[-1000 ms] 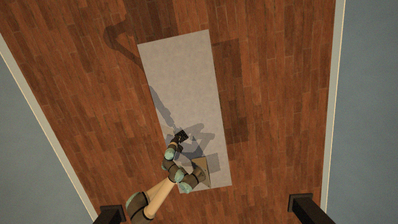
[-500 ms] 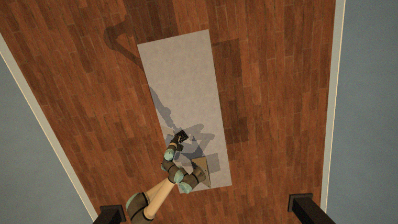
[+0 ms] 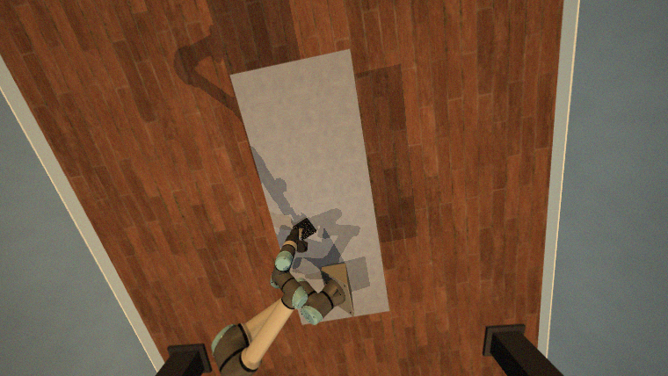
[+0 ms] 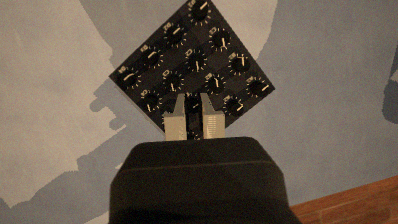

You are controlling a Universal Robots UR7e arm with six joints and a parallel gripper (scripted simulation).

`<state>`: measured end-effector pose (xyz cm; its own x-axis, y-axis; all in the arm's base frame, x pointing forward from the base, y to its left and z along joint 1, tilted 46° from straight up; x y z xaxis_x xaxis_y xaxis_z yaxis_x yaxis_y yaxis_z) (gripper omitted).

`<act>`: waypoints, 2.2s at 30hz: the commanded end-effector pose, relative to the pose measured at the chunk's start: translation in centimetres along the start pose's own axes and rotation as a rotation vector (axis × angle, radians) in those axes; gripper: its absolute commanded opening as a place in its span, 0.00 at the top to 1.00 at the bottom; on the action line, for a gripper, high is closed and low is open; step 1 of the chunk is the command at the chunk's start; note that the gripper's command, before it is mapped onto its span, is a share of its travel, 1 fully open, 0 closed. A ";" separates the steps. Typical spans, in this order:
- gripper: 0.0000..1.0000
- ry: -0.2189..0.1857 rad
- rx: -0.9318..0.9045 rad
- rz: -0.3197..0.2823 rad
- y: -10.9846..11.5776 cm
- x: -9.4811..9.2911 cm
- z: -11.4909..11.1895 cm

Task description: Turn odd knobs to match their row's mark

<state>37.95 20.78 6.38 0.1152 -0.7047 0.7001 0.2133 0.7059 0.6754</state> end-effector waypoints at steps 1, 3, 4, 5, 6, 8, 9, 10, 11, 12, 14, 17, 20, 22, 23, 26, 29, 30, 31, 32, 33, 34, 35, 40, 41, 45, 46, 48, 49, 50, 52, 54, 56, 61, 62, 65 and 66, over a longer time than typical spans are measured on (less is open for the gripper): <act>0.70 0.003 0.138 -0.006 0.0 0.0 0.0; 0.70 0.003 0.138 -0.006 0.0 0.0 0.0; 0.70 0.003 0.158 -0.006 0.0 0.0 0.0; 0.70 0.003 0.179 -0.006 0.0 0.0 0.0; 0.70 0.003 0.199 -0.006 0.0 0.0 0.0; 0.70 0.003 0.239 -0.006 0.0 0.0 0.0; 0.70 0.003 0.258 -0.006 0.0 0.0 0.0; 0.70 0.003 0.277 -0.006 0.0 0.0 0.0; 0.70 0.003 0.296 -0.006 0.0 0.0 0.0; 0.70 0.003 0.314 -0.006 0.0 0.0 0.0; 0.70 0.002 0.350 -0.006 0.0 0.0 0.0; 0.70 0.002 0.401 -0.006 0.0 0.0 0.0; 0.70 0.002 0.417 -0.006 0.0 0.0 0.0; 0.70 0.002 0.449 -0.006 0.0 0.0 0.0; 0.70 0.002 0.464 -0.006 0.0 0.0 0.0; 0.70 0.002 0.506 -0.006 0.0 0.0 0.0; 0.70 0.002 0.544 -0.006 0.0 0.0 0.0; 0.70 0.002 0.556 -0.006 0.0 0.0 0.0; 0.70 0.002 0.567 -0.006 0.0 0.0 0.0; 0.70 0.002 0.578 -0.006 0.0 0.0 0.0; 0.70 0.002 0.589 -0.006 0.0 0.0 0.0; 0.70 0.002 0.599 -0.006 0.0 0.0 0.0; 0.70 0.002 0.608 -0.006 0.0 0.0 0.0; 0.70 0.002 0.634 -0.006 0.0 0.0 0.0; 0.70 0.002 0.641 -0.006 0.0 0.0 0.0; 0.70 0.001 0.667 -0.006 0.0 0.0 0.0; 0.70 0.001 0.672 -0.006 0.0 0.0 0.0; 0.70 0.001 0.682 -0.006 0.0 0.0 0.0; 0.70 0.001 0.686 -0.006 0.0 0.0 0.0; 0.70 0.001 0.689 -0.006 0.0 0.0 0.0; 0.70 0.001 0.696 -0.006 0.0 0.0 0.0; 0.70 0.001 0.696 -0.006 0.0 0.0 0.0; 0.70 0.001 0.701 -0.006 0.0 0.0 0.0; 0.70 0.001 0.707 -0.006 0.0 0.0 0.0; 0.70 0.001 0.708 -0.006 0.0 0.0 0.0; 0.70 0.001 0.709 -0.006 0.0 0.0 0.0; 0.70 0.001 0.709 -0.006 0.0 0.0 0.0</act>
<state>37.96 20.77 6.37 0.1181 -0.7087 0.6955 -0.4659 0.5790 0.6691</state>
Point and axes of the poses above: the point where the finger pads meet when closed, its own x axis back along the fingers, its own z axis across the jaws, y = z × x, the point moved 1 cm from there along x, back along the fingers, and after that the axes turned 4 degrees about -x, right-handed, at the moved point
